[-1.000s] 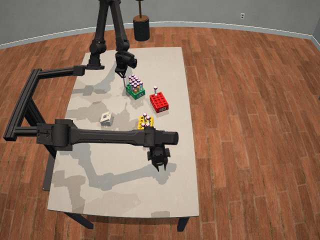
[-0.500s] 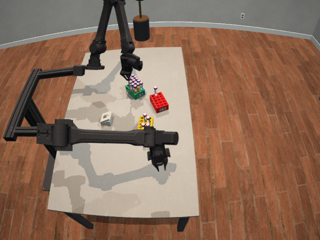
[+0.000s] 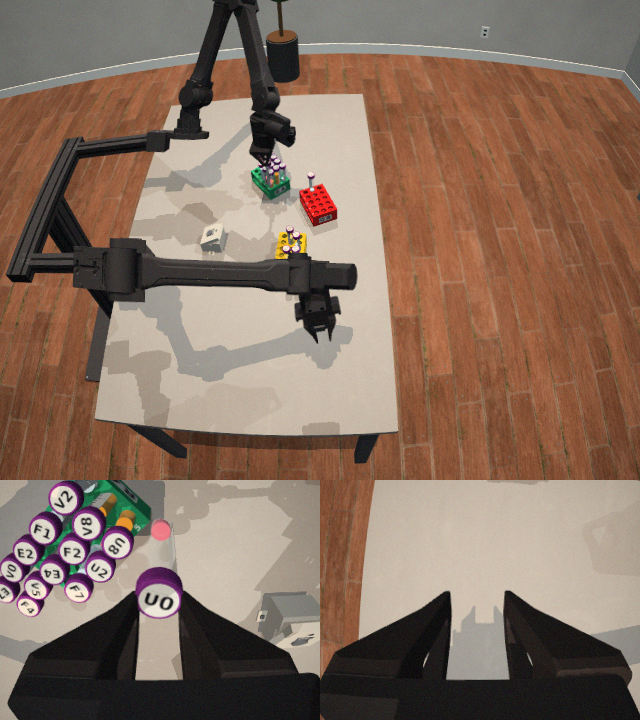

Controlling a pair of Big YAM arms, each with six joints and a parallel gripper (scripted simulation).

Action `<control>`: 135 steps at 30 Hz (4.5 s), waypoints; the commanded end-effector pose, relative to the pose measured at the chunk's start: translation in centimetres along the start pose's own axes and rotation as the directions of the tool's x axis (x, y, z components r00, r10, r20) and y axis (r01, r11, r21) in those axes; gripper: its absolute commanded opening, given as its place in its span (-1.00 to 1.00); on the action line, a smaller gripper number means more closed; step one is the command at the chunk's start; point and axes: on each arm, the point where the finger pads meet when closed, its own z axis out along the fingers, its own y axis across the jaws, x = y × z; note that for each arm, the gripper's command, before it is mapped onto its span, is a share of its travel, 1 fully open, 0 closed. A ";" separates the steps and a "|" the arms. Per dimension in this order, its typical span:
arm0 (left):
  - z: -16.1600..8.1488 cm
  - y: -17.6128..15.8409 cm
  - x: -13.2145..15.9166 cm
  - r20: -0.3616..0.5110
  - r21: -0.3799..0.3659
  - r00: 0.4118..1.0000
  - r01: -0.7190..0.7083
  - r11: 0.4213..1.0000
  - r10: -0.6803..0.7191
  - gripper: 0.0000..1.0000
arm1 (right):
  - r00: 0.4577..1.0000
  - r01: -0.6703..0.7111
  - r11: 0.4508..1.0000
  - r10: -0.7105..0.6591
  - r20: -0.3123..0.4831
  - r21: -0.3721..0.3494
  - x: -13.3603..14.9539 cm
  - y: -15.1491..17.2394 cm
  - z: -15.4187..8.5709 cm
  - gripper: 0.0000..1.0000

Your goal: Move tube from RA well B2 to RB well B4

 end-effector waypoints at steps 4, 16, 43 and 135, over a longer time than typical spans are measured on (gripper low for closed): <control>-0.4 -2.1 -2.6 0.007 0.001 1.000 0.000 1.000 0.000 -1.00 | 1.000 -0.024 1.000 0.024 0.006 -0.015 -0.9 0.9 -0.5 -0.40; -0.4 -3.9 -5.4 0.008 0.001 1.000 0.000 1.000 0.000 -1.00 | 1.000 -0.024 1.000 0.024 0.006 -0.015 -0.9 0.9 -0.5 -0.40; 0.4 -6.0 -8.0 -0.019 -0.006 0.957 -0.291 0.957 0.291 -1.00 | 1.000 -0.024 1.000 0.024 0.006 -0.015 -0.9 0.9 -0.5 -0.40; 1.6 -0.9 -16.0 -0.013 -0.002 0.967 -0.255 0.967 0.255 -1.00 | 1.000 -0.024 1.000 0.024 0.006 -0.015 -0.9 0.9 -0.5 -0.40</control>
